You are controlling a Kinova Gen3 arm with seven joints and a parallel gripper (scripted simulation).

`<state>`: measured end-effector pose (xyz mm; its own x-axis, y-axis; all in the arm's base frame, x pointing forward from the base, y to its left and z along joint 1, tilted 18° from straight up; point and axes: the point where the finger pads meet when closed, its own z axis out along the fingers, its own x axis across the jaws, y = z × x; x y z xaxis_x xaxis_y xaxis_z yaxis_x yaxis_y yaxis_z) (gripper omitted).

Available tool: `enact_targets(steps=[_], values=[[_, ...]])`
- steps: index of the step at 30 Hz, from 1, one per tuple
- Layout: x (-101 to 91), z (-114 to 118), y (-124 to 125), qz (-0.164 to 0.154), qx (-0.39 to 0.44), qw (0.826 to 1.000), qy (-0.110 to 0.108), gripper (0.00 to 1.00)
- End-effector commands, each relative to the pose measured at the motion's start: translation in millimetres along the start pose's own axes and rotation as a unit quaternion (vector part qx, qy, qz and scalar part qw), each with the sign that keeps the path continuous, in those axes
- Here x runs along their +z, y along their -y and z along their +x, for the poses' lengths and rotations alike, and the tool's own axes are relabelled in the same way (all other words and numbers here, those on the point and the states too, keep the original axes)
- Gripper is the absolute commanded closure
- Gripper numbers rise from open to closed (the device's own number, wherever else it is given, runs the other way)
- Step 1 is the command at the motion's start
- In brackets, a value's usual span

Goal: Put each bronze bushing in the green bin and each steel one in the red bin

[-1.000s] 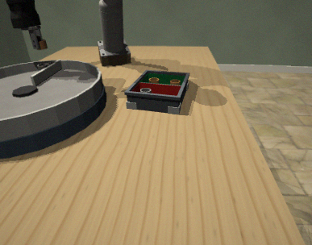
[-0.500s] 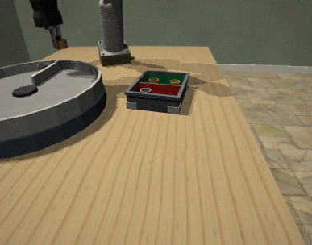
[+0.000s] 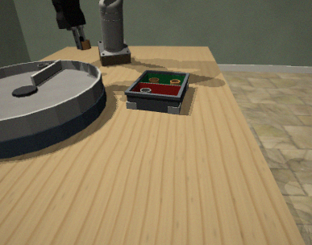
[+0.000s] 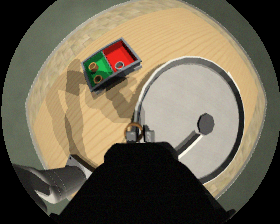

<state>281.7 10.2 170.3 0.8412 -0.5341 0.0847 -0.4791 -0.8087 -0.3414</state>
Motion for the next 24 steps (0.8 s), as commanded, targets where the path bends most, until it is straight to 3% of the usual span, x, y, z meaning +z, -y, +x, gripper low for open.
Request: enact_targets(steps=[1,13,16,24], values=[[-3.8,2,7,-0.026,0.067,0.997,-0.031,1.0],[-3.3,-5,17,-0.03,0.098,0.994,-0.037,1.0],[-0.4,-23,41,-0.027,0.15,0.988,-0.037,1.0],[1.6,-36,59,-0.026,0.196,0.979,-0.039,1.0]])
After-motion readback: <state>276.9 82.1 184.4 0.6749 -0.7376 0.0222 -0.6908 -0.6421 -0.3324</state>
